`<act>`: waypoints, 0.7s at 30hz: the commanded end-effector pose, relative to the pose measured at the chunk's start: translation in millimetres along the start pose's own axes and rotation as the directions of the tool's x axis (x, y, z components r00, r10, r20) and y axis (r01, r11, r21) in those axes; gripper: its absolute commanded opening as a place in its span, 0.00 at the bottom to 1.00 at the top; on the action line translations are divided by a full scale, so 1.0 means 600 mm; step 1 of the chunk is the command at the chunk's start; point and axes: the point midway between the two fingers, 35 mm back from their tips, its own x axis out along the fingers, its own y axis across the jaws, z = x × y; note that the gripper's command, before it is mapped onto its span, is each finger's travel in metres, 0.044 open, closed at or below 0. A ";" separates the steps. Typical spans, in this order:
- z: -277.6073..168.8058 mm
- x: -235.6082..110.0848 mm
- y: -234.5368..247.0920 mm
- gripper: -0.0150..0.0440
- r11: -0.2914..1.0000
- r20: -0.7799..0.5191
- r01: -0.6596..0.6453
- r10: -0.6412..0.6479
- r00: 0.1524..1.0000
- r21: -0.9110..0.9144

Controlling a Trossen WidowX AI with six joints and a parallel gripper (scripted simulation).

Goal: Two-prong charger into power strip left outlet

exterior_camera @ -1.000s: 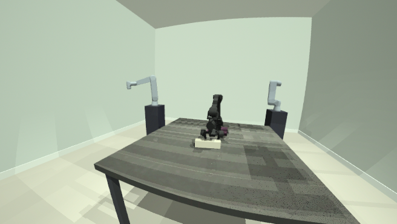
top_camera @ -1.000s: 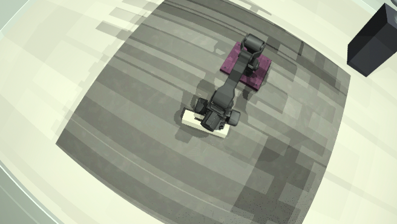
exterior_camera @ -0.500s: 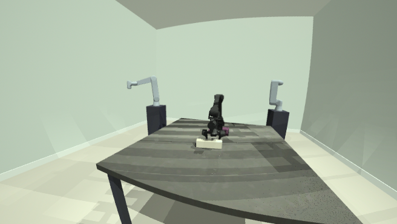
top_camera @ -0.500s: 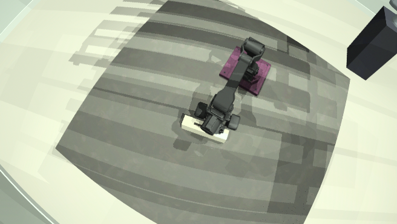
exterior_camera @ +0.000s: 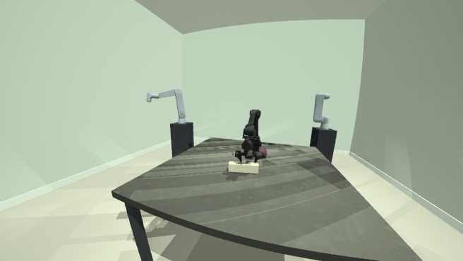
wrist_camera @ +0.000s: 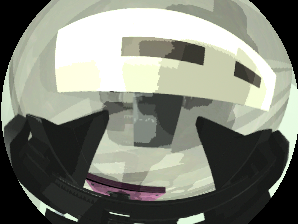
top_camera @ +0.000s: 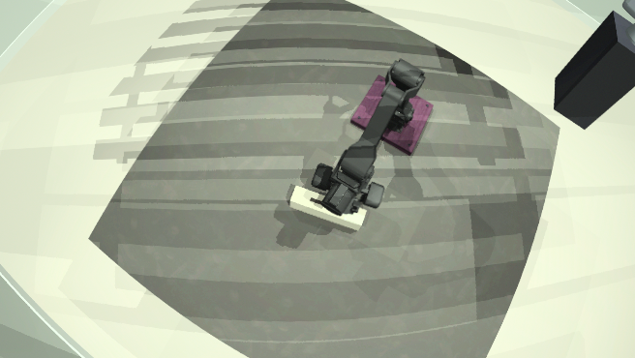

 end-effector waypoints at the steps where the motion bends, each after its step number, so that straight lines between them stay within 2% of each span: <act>1: -0.005 -0.001 0.000 1.00 1.000 0.005 -0.002 0.002 1.000 -0.004; 21: -0.045 0.001 -0.001 1.00 1.000 0.004 -0.002 0.002 1.000 -0.005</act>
